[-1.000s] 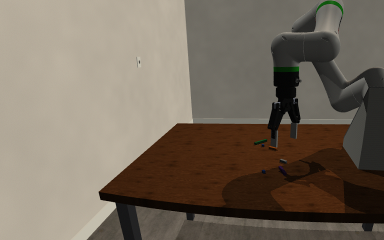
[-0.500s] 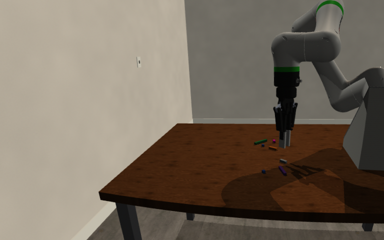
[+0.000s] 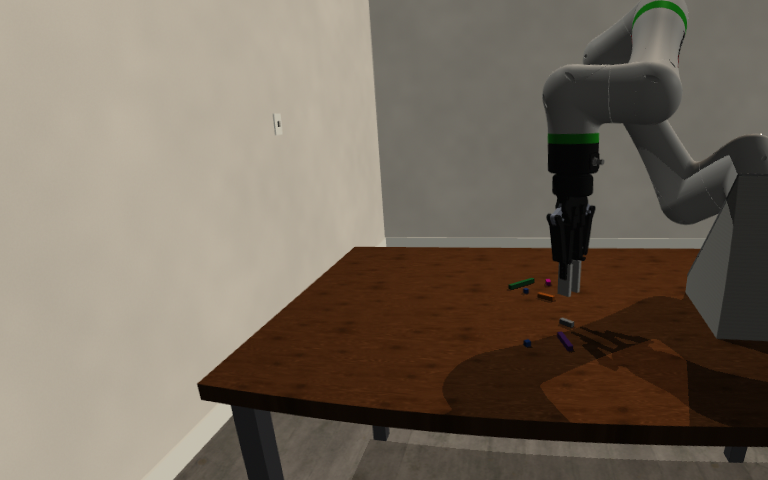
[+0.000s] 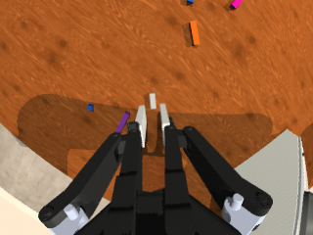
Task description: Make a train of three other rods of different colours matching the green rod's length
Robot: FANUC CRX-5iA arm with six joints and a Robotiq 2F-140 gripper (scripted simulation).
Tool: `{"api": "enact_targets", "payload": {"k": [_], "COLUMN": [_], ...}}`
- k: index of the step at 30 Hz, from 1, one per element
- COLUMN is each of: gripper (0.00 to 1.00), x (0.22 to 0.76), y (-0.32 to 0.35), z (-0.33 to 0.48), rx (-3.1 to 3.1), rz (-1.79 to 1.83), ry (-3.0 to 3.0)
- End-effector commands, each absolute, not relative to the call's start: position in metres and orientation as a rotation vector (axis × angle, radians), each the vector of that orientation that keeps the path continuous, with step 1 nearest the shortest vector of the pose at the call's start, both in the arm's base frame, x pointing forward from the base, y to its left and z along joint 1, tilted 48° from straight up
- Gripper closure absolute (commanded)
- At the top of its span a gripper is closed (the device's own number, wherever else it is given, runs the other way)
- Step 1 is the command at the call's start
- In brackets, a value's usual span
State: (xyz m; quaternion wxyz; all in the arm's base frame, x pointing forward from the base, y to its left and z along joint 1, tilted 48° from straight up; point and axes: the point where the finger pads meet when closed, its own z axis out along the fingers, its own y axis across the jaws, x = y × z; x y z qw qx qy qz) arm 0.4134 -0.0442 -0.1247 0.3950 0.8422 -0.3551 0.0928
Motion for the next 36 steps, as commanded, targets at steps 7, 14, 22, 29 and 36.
{"api": "enact_targets", "payload": {"k": [7,14,22,29,36], "gripper": [0.85,0.85,0.85,0.85,0.85], "x": [0.414,0.413,0.412,0.411,0.410], "y": [-0.044,-0.046,-0.051,-0.057,-0.065], "z": [-0.125,-0.126,-0.132,-0.136,-0.144], "rx": [2.136,2.136,2.136,2.136,2.136], "rz": [0.236,0.236,0.236,0.236,0.236], "ry": [-0.900,-0.900,-0.900,-0.900,-0.900]}}
